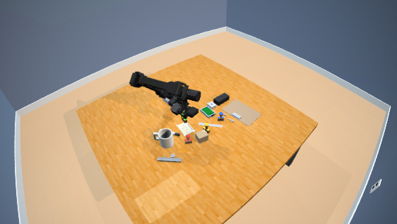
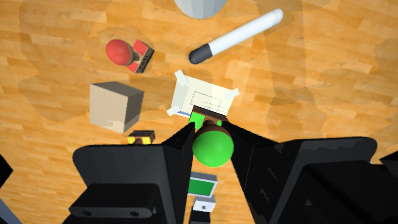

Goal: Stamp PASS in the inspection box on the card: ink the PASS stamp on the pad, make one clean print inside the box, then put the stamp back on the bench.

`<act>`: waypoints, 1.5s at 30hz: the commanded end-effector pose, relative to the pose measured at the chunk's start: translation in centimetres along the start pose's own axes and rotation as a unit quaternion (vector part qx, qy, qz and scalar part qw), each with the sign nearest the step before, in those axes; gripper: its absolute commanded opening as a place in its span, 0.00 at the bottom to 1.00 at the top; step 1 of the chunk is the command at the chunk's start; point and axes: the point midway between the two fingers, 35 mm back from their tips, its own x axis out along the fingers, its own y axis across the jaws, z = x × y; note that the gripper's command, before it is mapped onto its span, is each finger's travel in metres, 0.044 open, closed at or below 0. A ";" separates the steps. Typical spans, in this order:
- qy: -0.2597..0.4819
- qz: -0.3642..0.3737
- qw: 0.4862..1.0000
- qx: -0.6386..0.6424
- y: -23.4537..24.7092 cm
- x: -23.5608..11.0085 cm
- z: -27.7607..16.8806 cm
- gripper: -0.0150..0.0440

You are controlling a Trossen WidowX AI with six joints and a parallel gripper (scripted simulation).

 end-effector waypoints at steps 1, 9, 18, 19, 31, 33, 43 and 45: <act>-0.003 0.000 1.000 -0.002 0.0 0.3 0.1 0.25; -0.003 0.000 1.000 -0.002 0.0 0.8 0.1 0.25; -0.003 0.001 1.000 -0.002 0.0 1.4 0.1 0.25; -0.003 0.001 1.000 -0.002 0.0 1.5 0.1 0.25; -0.003 0.001 1.000 -0.002 0.0 2.3 0.1 0.25; -0.003 0.001 1.000 -0.002 0.0 2.4 0.1 0.25; -0.003 0.001 1.000 -0.002 0.0 3.1 0.1 0.25; -0.004 0.001 1.000 -0.002 0.0 3.2 0.1 0.25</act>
